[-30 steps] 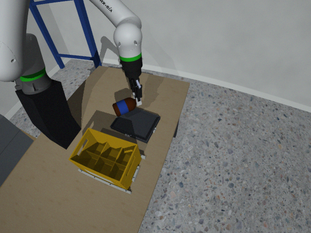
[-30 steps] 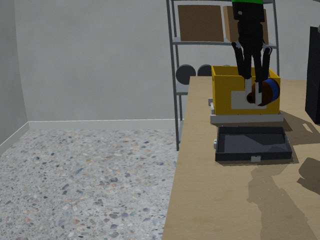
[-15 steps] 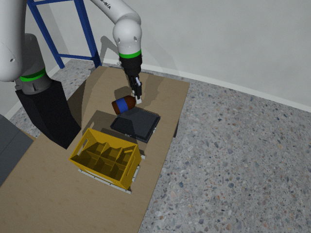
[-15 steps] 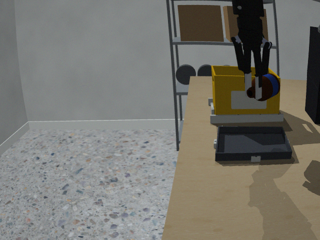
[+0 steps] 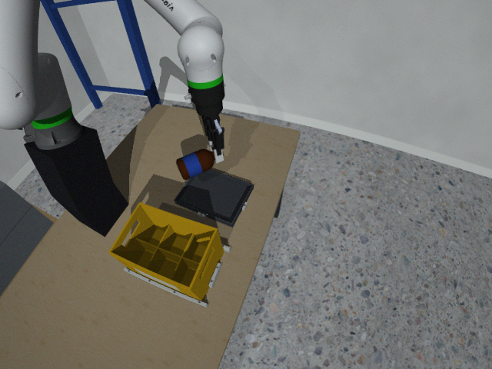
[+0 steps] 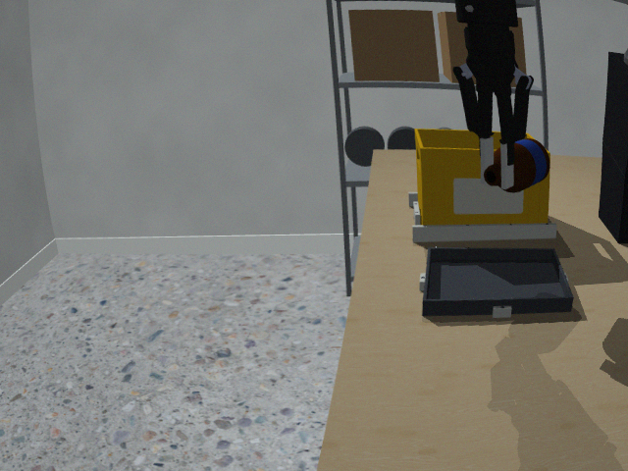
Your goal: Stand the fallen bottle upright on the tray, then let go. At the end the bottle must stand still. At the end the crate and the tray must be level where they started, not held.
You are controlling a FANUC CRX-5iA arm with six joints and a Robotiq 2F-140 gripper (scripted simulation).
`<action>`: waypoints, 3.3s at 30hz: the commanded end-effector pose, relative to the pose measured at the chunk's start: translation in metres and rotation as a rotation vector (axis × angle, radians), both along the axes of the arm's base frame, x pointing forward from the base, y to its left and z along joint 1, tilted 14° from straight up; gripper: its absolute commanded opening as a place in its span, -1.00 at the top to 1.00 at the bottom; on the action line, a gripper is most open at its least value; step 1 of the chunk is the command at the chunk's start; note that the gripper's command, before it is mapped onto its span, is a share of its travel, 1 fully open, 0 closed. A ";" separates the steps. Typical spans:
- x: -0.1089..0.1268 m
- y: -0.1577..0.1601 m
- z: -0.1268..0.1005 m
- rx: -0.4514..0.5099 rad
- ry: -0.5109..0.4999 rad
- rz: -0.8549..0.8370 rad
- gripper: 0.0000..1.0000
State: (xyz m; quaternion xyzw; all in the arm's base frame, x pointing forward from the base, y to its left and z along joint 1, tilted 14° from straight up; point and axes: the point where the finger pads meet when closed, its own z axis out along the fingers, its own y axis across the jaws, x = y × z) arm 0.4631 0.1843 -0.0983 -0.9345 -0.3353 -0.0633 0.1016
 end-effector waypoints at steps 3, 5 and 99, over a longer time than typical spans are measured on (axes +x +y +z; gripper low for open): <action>0.000 0.000 0.002 0.000 0.000 0.000 1.00; 0.000 -0.001 0.002 0.000 0.000 0.000 1.00; 0.000 -0.001 0.004 0.013 0.060 -0.254 1.00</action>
